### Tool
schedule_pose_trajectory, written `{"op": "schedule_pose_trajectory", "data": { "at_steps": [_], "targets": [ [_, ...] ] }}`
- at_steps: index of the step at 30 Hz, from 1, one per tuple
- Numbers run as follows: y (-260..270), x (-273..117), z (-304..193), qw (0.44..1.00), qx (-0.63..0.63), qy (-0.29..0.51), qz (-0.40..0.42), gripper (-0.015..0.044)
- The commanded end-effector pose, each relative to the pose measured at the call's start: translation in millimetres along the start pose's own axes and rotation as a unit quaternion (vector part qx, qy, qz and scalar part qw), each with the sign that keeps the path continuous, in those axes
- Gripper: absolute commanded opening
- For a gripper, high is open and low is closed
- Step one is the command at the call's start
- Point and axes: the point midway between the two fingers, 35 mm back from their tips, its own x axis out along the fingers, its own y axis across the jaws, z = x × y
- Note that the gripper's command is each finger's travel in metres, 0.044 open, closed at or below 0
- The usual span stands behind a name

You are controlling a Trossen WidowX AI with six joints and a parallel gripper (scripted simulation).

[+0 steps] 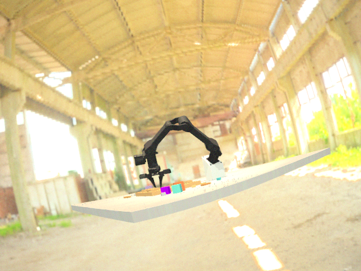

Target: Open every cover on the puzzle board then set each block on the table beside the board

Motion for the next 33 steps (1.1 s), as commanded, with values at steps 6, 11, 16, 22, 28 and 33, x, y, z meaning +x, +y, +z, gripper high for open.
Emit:
{"op": "schedule_pose_trajectory", "data": {
  "at_steps": [6,11,16,22,28,33],
  "targets": [
    [1,3,0,1.000,0.003,-0.001,0.002,0.0144],
    [1,7,0,1.000,0.003,-0.001,0.002,0.0144],
    [1,12,0,1.000,0.003,-0.001,0.002,0.0144],
    [1,13,0,1.000,0.003,-0.001,0.002,0.0144],
    [0,10,0,1.000,0.000,0.000,0.000,0.0110],
    [0,10,0,1.000,0.000,0.000,0.000,0.0080]
  ]
}}
